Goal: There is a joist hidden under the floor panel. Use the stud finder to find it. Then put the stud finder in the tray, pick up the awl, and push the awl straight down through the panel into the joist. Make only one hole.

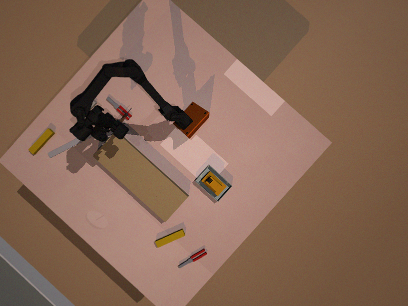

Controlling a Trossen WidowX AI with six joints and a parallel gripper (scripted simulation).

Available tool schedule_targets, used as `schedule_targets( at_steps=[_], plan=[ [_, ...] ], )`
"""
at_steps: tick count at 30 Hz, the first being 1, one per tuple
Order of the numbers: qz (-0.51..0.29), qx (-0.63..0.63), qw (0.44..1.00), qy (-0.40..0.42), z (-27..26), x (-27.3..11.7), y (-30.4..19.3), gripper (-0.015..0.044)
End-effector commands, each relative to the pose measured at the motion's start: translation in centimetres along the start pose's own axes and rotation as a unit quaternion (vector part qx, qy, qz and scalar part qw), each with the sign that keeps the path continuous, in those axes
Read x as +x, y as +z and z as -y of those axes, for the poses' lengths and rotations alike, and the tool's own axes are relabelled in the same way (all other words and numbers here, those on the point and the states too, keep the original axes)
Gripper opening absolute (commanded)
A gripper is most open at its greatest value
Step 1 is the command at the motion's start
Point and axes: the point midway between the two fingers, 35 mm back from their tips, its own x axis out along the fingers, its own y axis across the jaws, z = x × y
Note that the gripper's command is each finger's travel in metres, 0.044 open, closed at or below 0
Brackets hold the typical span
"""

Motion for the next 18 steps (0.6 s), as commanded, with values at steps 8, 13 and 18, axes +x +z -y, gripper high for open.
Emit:
schedule_targets(
  at_steps=[8,13,18],
  plan=[
    [0.040,-0.177,0.972,0.150,-4.9,0.5,3.6,0.0000],
    [0.079,-0.257,0.939,0.217,-7.1,0.2,5.2,0.0000],
    [0.128,-0.329,0.894,0.276,-9.3,-0.3,6.8,0.0000]
  ],
)
